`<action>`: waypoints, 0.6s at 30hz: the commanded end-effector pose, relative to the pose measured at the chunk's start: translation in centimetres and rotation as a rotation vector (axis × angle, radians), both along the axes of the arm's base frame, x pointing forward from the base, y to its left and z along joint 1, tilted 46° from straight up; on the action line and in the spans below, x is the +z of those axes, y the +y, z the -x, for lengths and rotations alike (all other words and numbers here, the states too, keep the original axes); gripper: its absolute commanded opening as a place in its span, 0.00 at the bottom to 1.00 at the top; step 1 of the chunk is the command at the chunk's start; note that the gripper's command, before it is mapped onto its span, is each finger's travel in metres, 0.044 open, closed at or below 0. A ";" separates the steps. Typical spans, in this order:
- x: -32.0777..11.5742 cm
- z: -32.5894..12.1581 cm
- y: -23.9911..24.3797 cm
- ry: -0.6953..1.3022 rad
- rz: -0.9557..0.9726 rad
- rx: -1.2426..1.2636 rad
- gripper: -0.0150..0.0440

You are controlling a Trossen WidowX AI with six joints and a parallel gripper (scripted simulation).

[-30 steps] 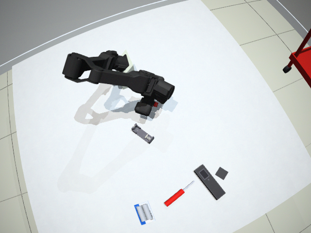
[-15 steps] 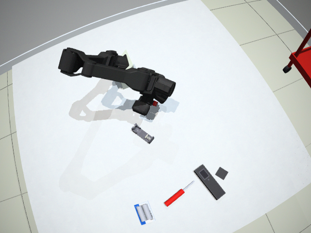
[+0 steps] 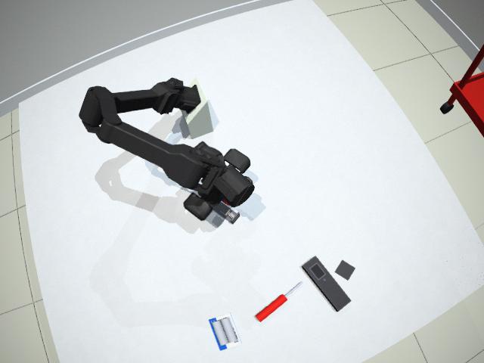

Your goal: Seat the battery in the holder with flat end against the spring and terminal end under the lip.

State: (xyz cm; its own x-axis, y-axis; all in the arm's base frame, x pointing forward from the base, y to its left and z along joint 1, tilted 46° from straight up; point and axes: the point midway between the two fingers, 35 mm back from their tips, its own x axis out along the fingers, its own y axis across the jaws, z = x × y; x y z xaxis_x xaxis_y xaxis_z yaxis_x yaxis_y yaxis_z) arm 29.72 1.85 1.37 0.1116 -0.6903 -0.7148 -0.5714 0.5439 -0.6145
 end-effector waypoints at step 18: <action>-1.6 -0.4 -3.4 0.129 0.135 -0.164 0.36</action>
